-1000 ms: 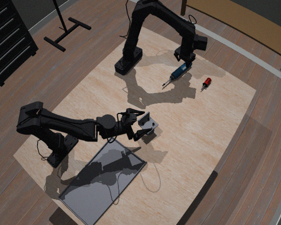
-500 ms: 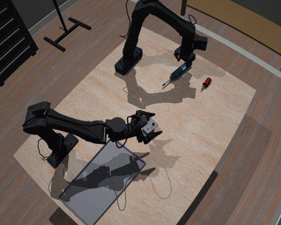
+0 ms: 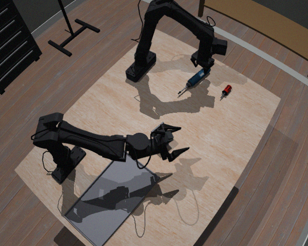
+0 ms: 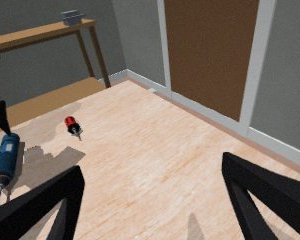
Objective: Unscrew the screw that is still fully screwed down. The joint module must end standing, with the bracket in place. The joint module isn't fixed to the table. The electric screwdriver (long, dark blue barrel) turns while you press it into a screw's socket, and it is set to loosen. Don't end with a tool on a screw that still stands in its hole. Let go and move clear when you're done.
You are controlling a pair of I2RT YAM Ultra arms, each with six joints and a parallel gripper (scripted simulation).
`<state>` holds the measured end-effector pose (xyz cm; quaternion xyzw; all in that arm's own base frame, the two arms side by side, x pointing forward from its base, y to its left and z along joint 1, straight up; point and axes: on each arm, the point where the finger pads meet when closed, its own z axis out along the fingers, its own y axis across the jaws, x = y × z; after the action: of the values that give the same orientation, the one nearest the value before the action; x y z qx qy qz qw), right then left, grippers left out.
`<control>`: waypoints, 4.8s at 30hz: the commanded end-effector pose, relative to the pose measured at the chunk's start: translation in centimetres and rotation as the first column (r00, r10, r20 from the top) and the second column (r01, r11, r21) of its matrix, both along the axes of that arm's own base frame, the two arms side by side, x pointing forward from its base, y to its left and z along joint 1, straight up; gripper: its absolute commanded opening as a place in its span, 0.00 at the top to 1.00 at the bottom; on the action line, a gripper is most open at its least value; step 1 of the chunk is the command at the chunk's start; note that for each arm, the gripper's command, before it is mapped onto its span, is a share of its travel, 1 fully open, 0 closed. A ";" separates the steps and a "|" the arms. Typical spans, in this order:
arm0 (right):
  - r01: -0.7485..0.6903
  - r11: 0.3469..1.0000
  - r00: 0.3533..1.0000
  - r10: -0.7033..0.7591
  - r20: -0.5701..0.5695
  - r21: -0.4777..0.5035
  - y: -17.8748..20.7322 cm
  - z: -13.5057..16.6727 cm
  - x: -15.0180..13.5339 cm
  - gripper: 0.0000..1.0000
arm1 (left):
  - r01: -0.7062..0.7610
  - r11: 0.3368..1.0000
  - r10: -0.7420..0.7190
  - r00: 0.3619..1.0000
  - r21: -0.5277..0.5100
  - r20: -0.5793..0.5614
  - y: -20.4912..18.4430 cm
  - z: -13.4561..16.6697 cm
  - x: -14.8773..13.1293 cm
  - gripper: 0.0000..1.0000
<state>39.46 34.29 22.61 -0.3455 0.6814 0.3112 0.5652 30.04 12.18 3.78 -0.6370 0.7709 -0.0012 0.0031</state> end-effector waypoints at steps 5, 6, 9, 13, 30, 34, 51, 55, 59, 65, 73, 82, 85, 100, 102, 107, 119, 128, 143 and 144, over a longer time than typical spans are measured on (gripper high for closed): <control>0.001 1.000 1.000 -0.001 -0.007 0.024 0.1 1.5 3.2 0.14 | 0.002 1.000 -0.002 1.000 0.002 0.005 0.0 0.4 0.1 0.35; 0.000 1.000 1.000 0.000 -0.007 0.024 0.2 1.5 3.2 0.14 | 0.002 1.000 -0.002 1.000 0.002 0.005 0.0 0.4 0.1 0.35; -0.013 0.999 1.000 0.013 0.019 0.040 0.5 3.1 2.4 0.14 | 0.002 1.000 -0.002 1.000 0.002 0.005 0.0 0.4 0.1 0.35; 0.007 0.999 1.000 -0.007 -0.003 0.034 -0.1 1.9 5.0 0.14 | 0.002 1.000 -0.002 1.000 0.002 0.005 0.0 0.4 0.1 0.35; 0.026 0.998 1.000 -0.027 0.007 0.063 -1.0 3.0 10.5 0.14 | 0.002 1.000 -0.002 1.000 0.002 0.005 0.0 0.4 0.1 0.35; 0.033 0.997 0.999 -0.033 0.011 0.073 -1.5 3.3 12.2 0.14 | 0.002 1.000 -0.002 1.000 0.002 0.005 0.0 0.4 0.1 0.35; 0.050 0.994 0.998 -0.053 0.023 0.098 -3.4 3.7 17.2 0.14 | 0.002 1.000 -0.002 1.000 0.002 0.005 0.0 0.4 0.1 0.35; 0.056 0.993 0.998 -0.059 0.028 0.106 -4.2 3.8 18.9 0.14 | 0.002 1.000 -0.002 1.000 0.002 0.005 0.0 0.4 0.1 0.35; 0.035 0.993 0.998 -0.041 0.049 0.113 -3.2 5.1 18.0 0.14 | 0.002 1.000 -0.002 1.000 0.002 0.005 0.0 0.4 0.1 0.35; 0.063 0.991 0.997 -0.067 0.034 0.115 -5.4 3.7 20.7 0.14 | 0.002 1.000 -0.002 1.000 0.002 0.005 0.0 0.4 0.1 0.35; 0.072 0.989 0.996 -0.078 0.042 0.127 -7.1 3.6 23.2 0.14 | 0.002 1.000 -0.002 1.000 0.002 0.005 0.0 0.4 0.1 0.35; 0.052 0.989 0.995 -0.063 0.079 0.137 -6.3 6.0 22.2 0.14 | 0.002 1.000 -0.002 1.000 0.002 0.005 0.0 0.4 0.1 0.35; 0.068 0.990 0.995 -0.076 0.058 0.126 -6.7 4.1 22.7 0.14 | 0.002 1.000 -0.002 1.000 0.002 0.005 0.0 0.4 0.1 0.35; 0.068 0.990 0.995 -0.076 0.058 0.126 -6.7 4.1 22.7 0.14 | 0.002 1.000 -0.002 1.000 0.002 0.005 0.0 0.4 0.1 0.35; 0.068 0.990 0.995 -0.076 0.058 0.126 -6.7 4.1 22.7 0.14 | 0.002 1.000 -0.002 1.000 0.002 0.005 0.0 0.4 0.1 0.35; 0.068 0.990 0.995 -0.076 0.058 0.126 -6.7 4.1 22.7 0.14 | 0.002 1.000 -0.002 1.000 0.002 0.005 0.0 0.4 0.1 0.35; 0.068 0.990 0.995 -0.076 0.058 0.126 -6.7 4.1 22.7 0.14 | 0.206 0.978 -0.203 0.976 -0.024 0.081 -2.0 2.9 1.2 0.35; 0.068 0.990 0.995 -0.076 0.058 0.126 -6.7 4.1 22.7 0.14 | 0.286 0.957 -0.282 0.955 -0.048 0.089 -2.7 2.9 1.3 0.35; 0.068 0.990 0.995 -0.076 0.058 0.126 -6.7 4.1 22.7 0.14 | 0.546 0.836 -0.529 0.829 -0.056 0.180 -5.5 5.3 1.6 0.35; 0.068 0.990 0.995 -0.076 0.058 0.126 -6.7 4.1 22.7 0.14 | 0.546 0.836 -0.529 0.829 -0.056 0.180 -5.5 5.3 1.6 0.35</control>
<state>62.32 27.62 25.91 -0.2929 0.6583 0.3198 0.6153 31.25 6.95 8.01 -0.4122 0.9071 -0.0820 0.0245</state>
